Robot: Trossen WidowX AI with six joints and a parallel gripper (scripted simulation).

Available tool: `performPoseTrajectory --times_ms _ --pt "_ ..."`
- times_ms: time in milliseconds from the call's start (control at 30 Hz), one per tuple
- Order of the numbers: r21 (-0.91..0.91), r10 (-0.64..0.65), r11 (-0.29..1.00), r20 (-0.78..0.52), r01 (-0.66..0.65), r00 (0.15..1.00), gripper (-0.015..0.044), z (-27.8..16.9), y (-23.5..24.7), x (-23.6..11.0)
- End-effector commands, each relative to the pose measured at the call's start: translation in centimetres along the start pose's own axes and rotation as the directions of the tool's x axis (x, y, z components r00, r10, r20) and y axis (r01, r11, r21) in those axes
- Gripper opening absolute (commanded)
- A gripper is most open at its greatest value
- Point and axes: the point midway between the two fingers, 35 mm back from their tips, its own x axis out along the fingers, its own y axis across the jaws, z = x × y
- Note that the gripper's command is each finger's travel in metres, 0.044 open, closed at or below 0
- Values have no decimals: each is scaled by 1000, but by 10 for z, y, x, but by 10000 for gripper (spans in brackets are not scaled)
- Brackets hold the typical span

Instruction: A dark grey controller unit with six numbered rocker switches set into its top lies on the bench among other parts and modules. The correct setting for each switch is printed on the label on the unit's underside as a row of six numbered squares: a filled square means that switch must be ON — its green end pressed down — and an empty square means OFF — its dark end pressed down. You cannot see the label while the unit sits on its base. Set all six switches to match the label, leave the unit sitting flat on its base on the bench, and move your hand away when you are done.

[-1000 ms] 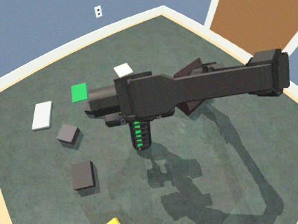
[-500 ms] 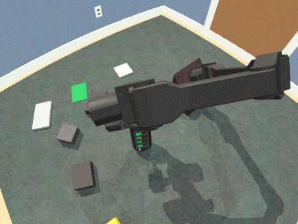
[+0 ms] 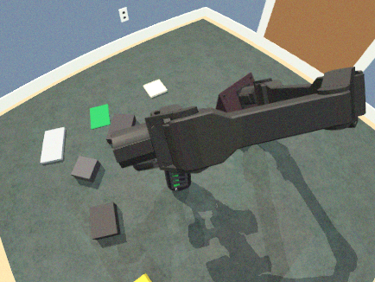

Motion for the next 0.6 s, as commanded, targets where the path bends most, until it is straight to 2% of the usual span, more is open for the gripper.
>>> performPoseTrajectory --times_ms 0,567 --pt "-8 2 1000 -21 -2 1000 336 -9 0 -1" --pt "-8 1 1000 -61 -2 998 338 -21 0 -5"
